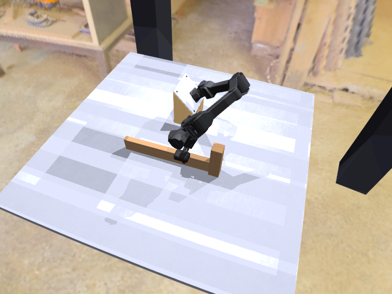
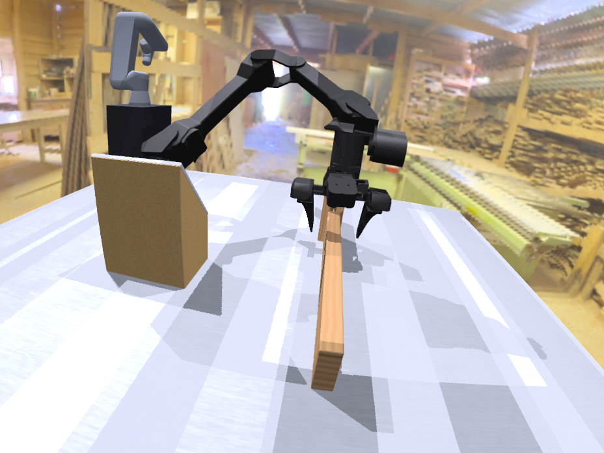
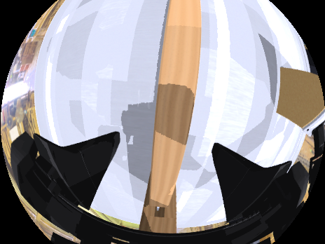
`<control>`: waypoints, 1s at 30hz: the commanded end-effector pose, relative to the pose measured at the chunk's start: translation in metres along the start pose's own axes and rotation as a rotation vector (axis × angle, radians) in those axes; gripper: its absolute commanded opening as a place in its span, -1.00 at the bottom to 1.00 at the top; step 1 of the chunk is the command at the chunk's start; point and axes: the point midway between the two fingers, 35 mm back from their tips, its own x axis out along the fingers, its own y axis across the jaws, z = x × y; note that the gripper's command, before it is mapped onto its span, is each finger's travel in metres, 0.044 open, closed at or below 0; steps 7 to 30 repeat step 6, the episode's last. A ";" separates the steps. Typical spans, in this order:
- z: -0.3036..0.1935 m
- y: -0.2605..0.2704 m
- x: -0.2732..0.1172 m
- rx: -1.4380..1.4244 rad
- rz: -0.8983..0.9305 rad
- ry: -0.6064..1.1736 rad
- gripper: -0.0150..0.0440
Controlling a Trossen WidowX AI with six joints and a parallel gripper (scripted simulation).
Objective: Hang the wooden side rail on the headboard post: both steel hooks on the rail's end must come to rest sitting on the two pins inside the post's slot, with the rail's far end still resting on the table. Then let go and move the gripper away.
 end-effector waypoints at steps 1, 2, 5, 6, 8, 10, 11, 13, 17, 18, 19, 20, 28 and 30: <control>0.000 0.000 0.000 0.002 0.000 0.000 1.00; 0.000 0.000 0.000 0.002 0.000 0.000 1.00; 0.000 0.000 0.000 0.002 0.000 0.000 1.00; 0.000 0.000 0.000 0.002 0.000 0.000 1.00; 0.000 0.000 0.000 0.002 0.000 0.000 1.00; 0.000 0.000 0.000 0.002 0.000 0.000 1.00; 0.000 0.000 0.000 0.002 0.000 0.000 1.00; 0.000 0.000 0.000 0.002 0.000 0.000 1.00; 0.000 0.000 0.000 0.002 0.000 0.000 1.00; 0.000 0.000 0.000 0.002 0.000 0.000 1.00; 0.000 0.000 0.000 0.002 0.000 0.000 1.00; 0.000 0.000 0.000 0.002 0.000 0.000 1.00; 0.000 0.000 0.000 0.002 0.000 0.000 1.00; 0.000 0.000 0.000 0.002 0.000 0.000 1.00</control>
